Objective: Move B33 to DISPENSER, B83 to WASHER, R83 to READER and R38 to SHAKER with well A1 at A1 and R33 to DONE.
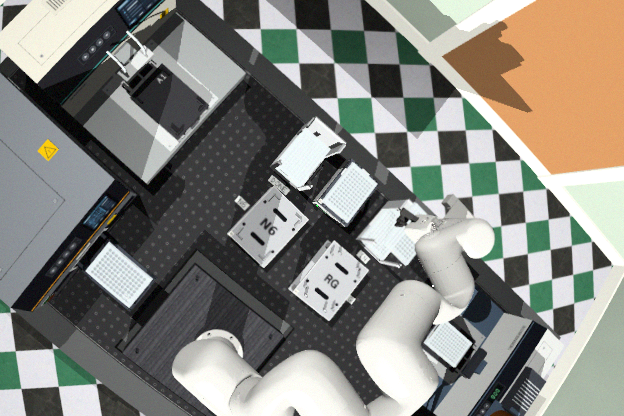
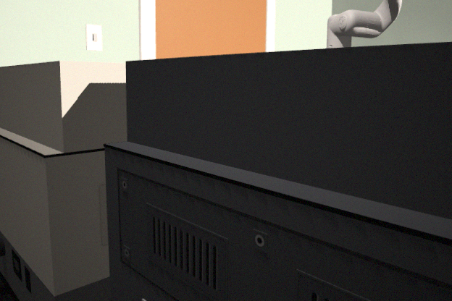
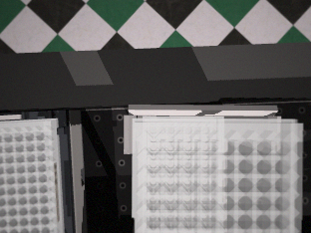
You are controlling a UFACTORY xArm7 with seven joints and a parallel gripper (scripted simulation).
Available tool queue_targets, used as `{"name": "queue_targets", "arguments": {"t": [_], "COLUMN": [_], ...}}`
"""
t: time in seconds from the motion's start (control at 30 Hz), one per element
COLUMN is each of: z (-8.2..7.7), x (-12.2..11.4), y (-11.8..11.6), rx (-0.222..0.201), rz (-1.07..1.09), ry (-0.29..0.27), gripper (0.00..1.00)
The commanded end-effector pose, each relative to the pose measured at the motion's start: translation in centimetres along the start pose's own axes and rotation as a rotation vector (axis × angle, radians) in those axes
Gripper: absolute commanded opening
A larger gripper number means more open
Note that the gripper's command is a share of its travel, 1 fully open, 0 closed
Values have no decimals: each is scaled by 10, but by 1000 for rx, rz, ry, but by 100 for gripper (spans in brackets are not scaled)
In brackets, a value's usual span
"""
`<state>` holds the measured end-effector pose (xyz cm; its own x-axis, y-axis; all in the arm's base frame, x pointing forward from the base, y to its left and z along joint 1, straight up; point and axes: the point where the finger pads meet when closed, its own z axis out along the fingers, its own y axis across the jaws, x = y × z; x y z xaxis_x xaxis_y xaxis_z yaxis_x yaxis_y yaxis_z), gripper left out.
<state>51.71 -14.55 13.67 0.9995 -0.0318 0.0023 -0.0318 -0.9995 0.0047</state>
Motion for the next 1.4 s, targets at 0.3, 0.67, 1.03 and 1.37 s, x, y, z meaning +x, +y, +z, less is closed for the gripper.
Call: {"name": "queue_targets", "arguments": {"t": [0.3, 0.67, 1.03, 1.37], "z": [-15, -27, -42, -49], "x": [1, 1, 1, 1], "y": [0, 0, 0, 0], "rx": [-1, -1, -1, -1], "rz": [0, 0, 0, 0], "ry": [5, 6, 6, 6], "gripper": [0, 0, 0, 0]}}
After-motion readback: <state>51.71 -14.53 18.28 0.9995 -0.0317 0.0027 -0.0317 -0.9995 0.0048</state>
